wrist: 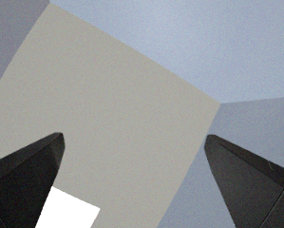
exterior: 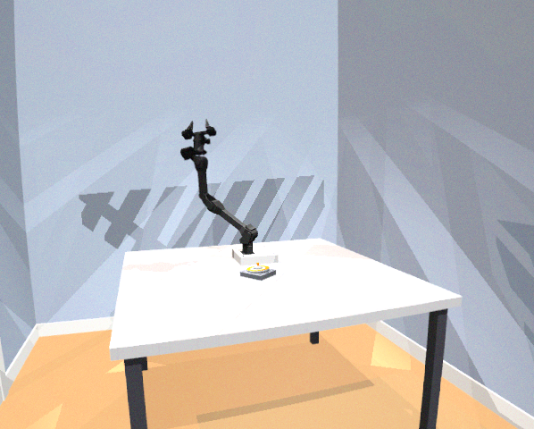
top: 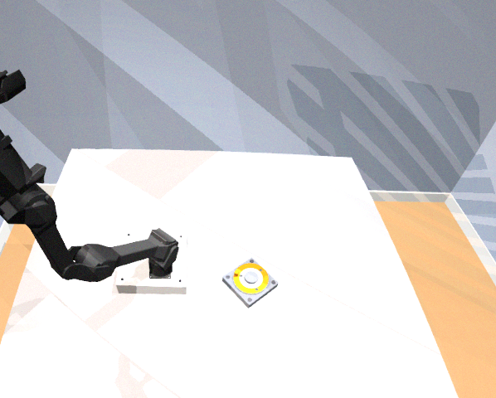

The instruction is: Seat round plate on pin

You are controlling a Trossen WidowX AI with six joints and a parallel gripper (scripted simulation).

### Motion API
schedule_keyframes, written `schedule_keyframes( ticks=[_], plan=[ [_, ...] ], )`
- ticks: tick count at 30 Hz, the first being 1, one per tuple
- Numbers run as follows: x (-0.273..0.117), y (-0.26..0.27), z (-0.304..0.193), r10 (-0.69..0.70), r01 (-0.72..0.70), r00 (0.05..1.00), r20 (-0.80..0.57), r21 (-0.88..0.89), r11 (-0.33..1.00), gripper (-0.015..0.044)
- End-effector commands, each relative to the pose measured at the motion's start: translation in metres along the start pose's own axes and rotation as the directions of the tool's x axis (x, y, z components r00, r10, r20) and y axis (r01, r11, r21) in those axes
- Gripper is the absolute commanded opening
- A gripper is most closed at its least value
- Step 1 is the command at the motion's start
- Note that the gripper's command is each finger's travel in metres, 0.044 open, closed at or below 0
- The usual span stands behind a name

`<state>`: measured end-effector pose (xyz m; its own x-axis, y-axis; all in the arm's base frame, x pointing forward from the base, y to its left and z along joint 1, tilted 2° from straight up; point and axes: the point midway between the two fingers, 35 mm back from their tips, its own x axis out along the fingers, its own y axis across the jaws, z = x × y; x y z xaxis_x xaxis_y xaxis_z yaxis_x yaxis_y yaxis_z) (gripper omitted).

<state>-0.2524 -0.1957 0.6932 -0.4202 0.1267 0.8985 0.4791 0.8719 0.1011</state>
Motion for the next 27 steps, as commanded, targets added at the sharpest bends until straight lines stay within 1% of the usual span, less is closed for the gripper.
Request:
schedule_keyframes(
  ticks=[1, 2, 3, 9, 12, 15, 18, 19, 24, 25, 27],
  plan=[
    [0.002, 0.008, -0.001, 0.020, -0.020, 1.000, -0.006, 0.009, 1.000, 0.0374],
    [0.006, 0.034, -0.004, 0.079, -0.078, 0.997, -0.024, 0.038, 0.996, 0.0347],
    [0.010, 0.076, -0.011, 0.177, -0.172, 0.983, -0.057, 0.086, 0.981, 0.0321],
    [0.008, 0.146, -0.024, 0.336, -0.315, 0.935, -0.115, 0.171, 0.934, 0.0164],
    [-0.005, 0.210, -0.039, 0.476, -0.428, 0.862, -0.173, 0.254, 0.867, 0.0085],
    [-0.025, 0.268, -0.055, 0.597, -0.512, 0.768, -0.231, 0.339, 0.789, 0.0006],
    [-0.047, 0.310, -0.069, 0.676, -0.559, 0.683, -0.277, 0.399, 0.727, 0.0000],
    [-0.063, 0.335, -0.079, 0.723, -0.580, 0.619, -0.306, 0.442, 0.684, 0.0000],
    [-0.128, 0.404, -0.110, 0.834, -0.598, 0.390, -0.391, 0.581, 0.552, 0.0000],
    [-0.134, 0.409, -0.112, 0.840, -0.596, 0.371, -0.397, 0.591, 0.543, 0.0000],
    [-0.174, 0.436, -0.128, 0.870, -0.575, 0.238, -0.431, 0.660, 0.484, 0.0000]
  ],
)
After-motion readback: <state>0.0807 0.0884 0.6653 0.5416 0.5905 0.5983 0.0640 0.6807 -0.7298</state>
